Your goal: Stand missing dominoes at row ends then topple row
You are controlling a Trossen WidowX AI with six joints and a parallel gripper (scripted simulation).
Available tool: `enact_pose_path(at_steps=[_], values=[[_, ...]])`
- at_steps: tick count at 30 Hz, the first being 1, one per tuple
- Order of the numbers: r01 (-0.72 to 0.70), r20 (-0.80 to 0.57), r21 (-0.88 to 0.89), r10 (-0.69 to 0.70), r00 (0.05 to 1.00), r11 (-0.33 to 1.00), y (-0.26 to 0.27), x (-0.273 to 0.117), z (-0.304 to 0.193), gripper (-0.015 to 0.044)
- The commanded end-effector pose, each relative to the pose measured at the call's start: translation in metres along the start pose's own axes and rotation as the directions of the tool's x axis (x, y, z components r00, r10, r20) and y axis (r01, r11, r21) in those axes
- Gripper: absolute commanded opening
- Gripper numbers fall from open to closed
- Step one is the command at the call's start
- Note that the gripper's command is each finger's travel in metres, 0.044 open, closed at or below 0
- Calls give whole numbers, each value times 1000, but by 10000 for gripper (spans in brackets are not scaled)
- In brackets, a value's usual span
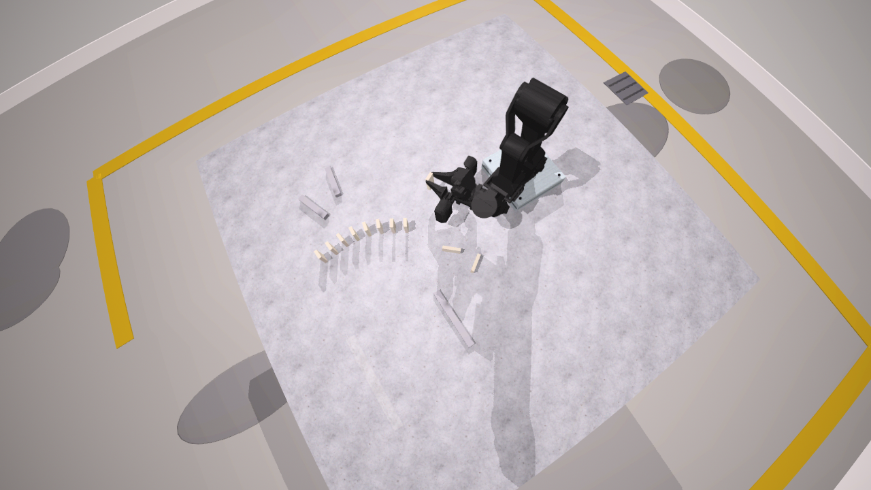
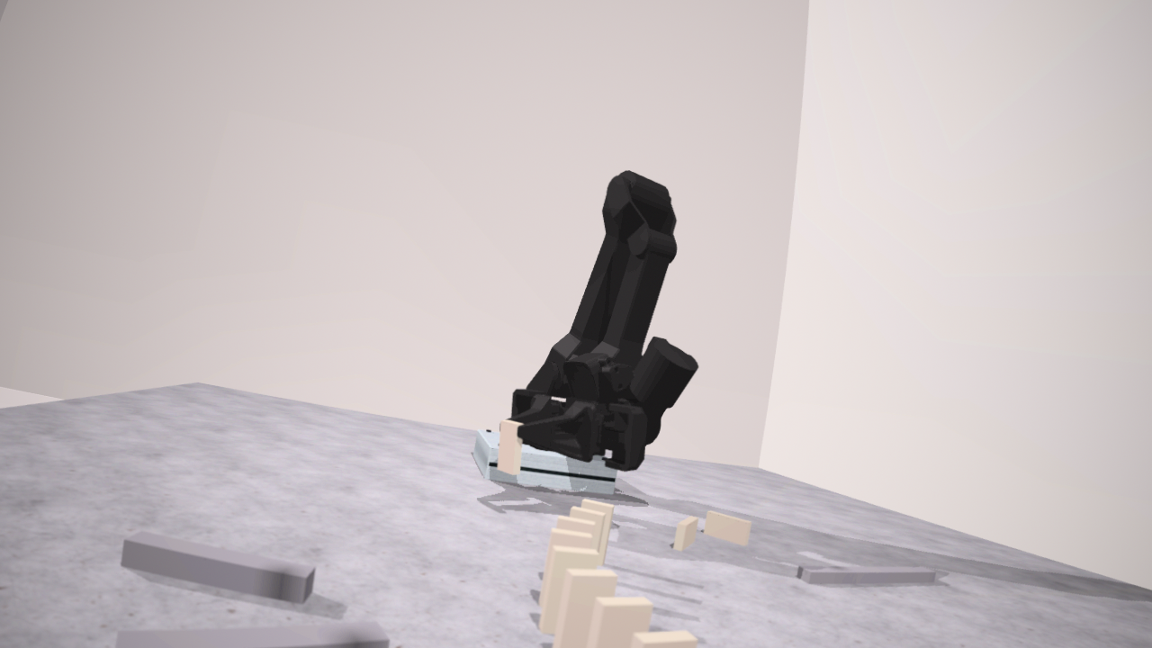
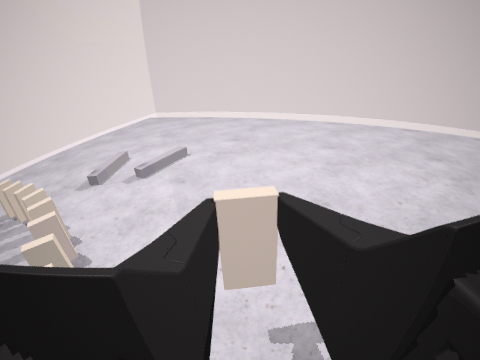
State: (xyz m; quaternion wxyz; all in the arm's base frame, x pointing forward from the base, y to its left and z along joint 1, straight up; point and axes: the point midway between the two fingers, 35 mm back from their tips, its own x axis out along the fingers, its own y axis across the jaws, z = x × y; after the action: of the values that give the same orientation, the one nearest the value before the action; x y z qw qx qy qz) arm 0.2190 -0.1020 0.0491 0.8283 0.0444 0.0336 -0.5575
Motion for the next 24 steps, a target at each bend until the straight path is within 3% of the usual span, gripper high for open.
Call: enact_pose_path(at_steps=[1, 24], values=[[0, -5, -3, 0, 1000, 1000, -2, 1, -7, 107], [13, -15, 7, -13, 1000, 1000, -16, 4, -38, 107]])
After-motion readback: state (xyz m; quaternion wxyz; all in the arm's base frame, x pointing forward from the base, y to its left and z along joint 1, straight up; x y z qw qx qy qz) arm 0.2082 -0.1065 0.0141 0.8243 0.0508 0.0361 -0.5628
